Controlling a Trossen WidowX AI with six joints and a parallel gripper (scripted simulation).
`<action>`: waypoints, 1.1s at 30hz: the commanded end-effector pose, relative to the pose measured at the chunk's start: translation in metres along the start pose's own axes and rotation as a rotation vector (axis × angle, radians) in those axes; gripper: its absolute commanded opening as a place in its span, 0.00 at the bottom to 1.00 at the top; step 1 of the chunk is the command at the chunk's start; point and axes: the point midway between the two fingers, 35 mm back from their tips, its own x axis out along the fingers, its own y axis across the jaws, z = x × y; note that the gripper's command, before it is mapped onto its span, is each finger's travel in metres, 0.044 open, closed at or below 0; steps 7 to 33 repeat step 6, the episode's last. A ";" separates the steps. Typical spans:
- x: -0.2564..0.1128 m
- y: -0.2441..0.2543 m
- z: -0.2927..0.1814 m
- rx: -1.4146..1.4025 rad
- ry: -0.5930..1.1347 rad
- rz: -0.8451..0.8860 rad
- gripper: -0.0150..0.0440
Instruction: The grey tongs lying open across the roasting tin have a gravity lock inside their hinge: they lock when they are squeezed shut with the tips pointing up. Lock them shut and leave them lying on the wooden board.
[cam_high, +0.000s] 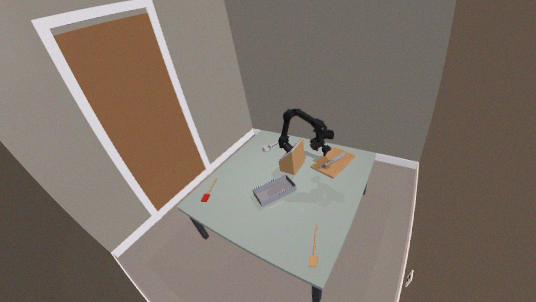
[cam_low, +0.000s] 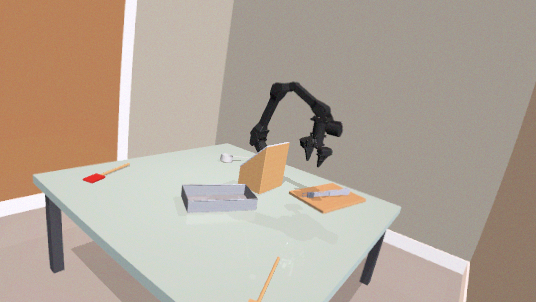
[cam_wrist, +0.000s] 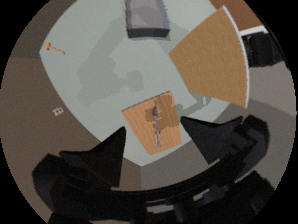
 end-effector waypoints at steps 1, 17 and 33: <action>-0.002 -0.001 0.000 0.004 0.000 -0.006 1.00; -0.002 -0.001 0.000 0.004 0.000 -0.006 1.00; -0.002 -0.001 0.000 0.004 0.000 -0.006 1.00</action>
